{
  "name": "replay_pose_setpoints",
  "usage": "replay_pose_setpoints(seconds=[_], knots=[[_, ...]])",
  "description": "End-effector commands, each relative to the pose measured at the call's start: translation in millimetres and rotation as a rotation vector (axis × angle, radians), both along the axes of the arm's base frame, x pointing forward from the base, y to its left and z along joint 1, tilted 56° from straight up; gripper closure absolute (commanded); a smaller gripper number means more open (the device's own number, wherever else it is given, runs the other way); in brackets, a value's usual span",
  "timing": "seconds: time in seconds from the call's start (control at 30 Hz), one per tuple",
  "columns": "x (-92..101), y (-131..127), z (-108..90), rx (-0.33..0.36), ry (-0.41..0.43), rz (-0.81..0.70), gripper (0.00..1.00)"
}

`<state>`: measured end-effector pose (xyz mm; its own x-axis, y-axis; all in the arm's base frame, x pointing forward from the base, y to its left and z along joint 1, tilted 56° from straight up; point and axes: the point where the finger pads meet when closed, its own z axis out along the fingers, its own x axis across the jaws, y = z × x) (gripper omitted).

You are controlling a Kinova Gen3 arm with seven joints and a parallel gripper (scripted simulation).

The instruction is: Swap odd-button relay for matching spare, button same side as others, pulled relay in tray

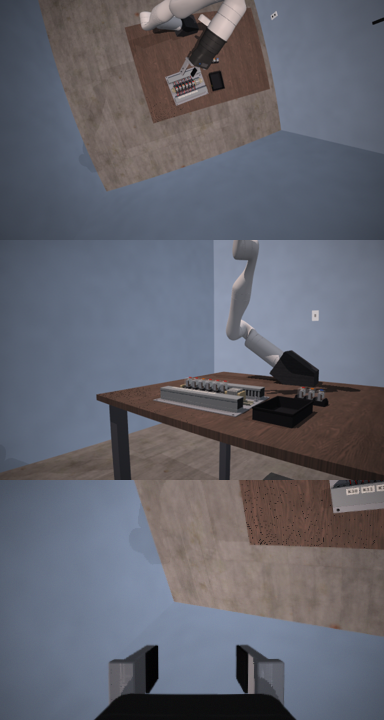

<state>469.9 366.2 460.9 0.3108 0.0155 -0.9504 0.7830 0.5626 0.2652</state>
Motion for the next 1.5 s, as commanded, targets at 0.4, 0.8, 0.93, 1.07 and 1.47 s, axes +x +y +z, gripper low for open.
replay_pose_setpoints(seconds=[0.4, 0.8, 0.93, 1.07, 1.47], knots=[[-6.0, -6.5, 0.5, 0.028, 0.007, -0.115, 0.0], [-7.1, -8.0, 0.5, 0.014, 0.008, -0.085, 0.0], [-9.1, -8.8, 0.6, 0.025, 0.007, -0.109, 0.0], [-5.9, -8.8, 0.6, -0.008, 0.011, -0.043, 0.0], [-10.7, -9.9, 0.5, 0.023, 0.008, -0.104, 0.0]])
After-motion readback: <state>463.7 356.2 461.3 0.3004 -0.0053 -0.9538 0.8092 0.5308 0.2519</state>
